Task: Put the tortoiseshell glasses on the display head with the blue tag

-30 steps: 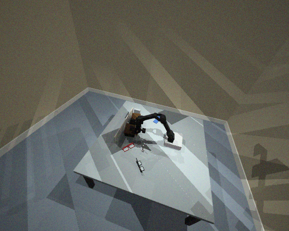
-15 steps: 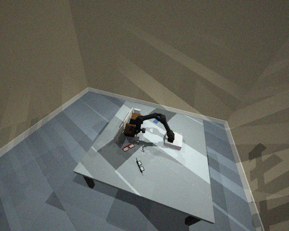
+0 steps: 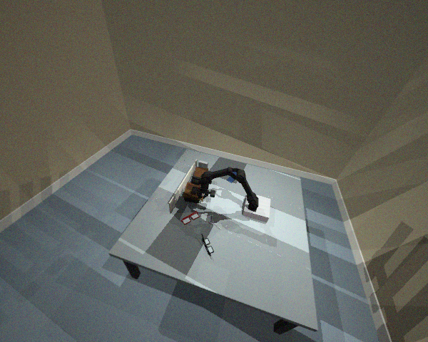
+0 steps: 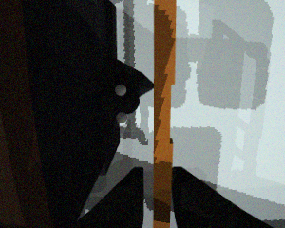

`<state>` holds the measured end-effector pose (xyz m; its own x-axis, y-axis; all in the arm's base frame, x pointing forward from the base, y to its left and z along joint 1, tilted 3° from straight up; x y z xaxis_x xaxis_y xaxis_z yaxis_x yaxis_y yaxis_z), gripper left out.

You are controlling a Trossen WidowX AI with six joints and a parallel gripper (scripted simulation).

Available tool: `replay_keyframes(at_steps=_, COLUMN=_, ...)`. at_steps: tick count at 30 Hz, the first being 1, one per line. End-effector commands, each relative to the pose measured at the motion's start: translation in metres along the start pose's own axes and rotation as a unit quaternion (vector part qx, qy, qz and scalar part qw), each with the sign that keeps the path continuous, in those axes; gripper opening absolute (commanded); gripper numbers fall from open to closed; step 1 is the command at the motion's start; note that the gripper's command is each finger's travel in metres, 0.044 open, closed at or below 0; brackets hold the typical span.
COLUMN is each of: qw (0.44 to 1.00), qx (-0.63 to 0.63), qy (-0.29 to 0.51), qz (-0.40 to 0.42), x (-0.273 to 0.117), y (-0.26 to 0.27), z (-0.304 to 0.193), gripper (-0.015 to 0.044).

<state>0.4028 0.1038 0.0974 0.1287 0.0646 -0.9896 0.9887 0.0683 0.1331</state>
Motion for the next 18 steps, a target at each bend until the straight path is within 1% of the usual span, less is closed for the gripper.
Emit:
replay_keyframes(at_steps=1, qw=1.0, qx=0.0, qy=0.0, qz=0.0, x=0.0, y=0.0, z=0.0, gripper=0.0107)
replay_keyframes(at_steps=8, qw=1.0, qx=0.0, qy=0.0, qz=-0.001, x=-0.001, y=0.0, z=0.0, gripper=0.0107)
replay_keyframes(at_steps=15, qw=0.999, qx=0.002, qy=-0.006, qz=-0.033, x=-0.032, y=0.005, z=-0.001, gripper=0.0107)
replay_keyframes(at_steps=18, qw=0.999, qx=0.002, qy=-0.006, qz=-0.035, x=-0.033, y=0.005, z=-0.001, gripper=0.0107)
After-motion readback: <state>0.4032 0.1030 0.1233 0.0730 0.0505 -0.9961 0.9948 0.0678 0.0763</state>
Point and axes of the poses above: the point midway between the two fingers, 35 mm back from their tips, its own x axis out along the fingers, its own y axis across the jaws, z = x × y, the point moved 4 cm from there along -x, back along the fingers, and after that the axes turned 14 degrees about x, right-handed, at the moved point
